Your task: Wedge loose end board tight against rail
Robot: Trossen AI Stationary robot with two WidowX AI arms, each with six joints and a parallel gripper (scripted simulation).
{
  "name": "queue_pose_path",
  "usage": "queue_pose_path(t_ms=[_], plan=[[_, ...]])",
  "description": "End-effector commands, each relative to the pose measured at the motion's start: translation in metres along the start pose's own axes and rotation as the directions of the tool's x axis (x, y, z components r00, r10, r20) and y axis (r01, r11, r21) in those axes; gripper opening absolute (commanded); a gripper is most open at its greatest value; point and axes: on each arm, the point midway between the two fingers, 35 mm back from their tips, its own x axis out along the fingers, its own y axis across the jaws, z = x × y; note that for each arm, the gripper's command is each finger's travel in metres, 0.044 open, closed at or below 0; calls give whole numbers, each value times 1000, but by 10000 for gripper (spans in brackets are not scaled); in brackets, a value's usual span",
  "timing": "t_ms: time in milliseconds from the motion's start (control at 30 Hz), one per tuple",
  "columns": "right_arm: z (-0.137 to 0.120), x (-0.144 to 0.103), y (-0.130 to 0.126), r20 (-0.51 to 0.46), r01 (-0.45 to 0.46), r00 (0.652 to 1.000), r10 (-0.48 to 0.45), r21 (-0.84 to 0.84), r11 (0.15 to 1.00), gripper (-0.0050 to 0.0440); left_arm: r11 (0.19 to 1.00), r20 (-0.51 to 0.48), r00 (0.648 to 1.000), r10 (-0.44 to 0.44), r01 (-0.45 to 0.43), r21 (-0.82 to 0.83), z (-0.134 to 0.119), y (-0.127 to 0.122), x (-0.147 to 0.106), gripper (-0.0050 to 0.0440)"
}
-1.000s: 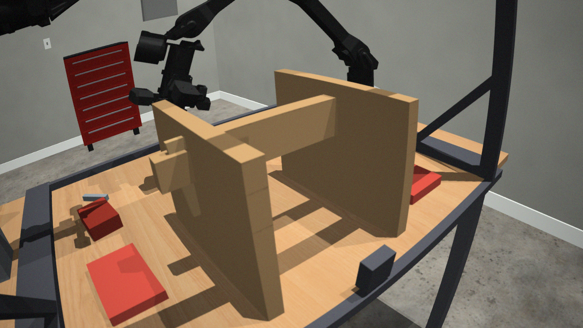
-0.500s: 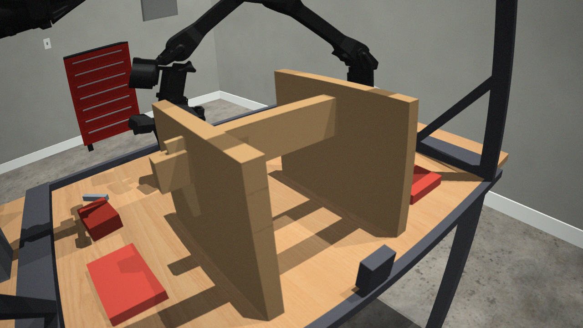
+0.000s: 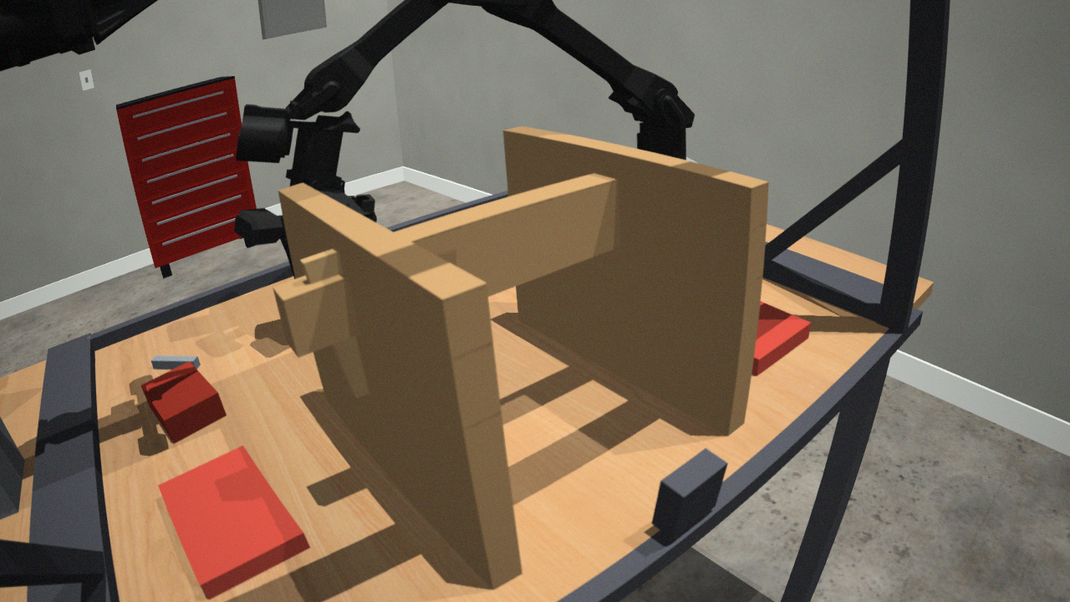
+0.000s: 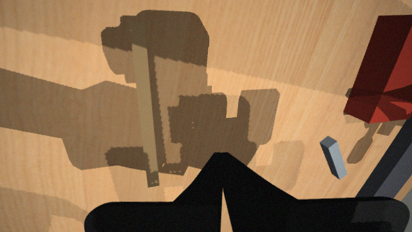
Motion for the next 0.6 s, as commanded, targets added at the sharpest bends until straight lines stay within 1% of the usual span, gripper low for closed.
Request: queue_pose_path(t_ms=[0, 33, 367, 433, 467, 567], plan=[[-4, -9, -5, -9, 25, 1000, -25, -1, 1000, -50, 1000, 20, 1000, -7, 7, 3, 8, -1, 0, -50], [-2, -3, -2, -4, 15, 1000, -15, -2, 1000, -50, 1000, 20, 1000, -7, 7, 3, 8, -1, 0, -50], [0, 13, 3, -3, 13, 1000, -13, -2, 1000, -50, 1000, 20, 1000, -7, 7, 3, 8, -1, 0, -50], [0, 13, 3, -3, 13, 1000, -13, -2, 1000, -50, 1000, 20, 1000, -7, 7, 3, 8, -1, 0, -50], [-4, 8, -5, -14, 34, 999, -34, -1, 999, -50, 1000, 19, 1000, -6, 6, 3, 8, -1, -1, -50], [-1, 15, 1, -7, 21, 1000, -21, -1, 1000, -50, 1000, 20, 1000, -7, 7, 3, 8, -1, 0, -50]])
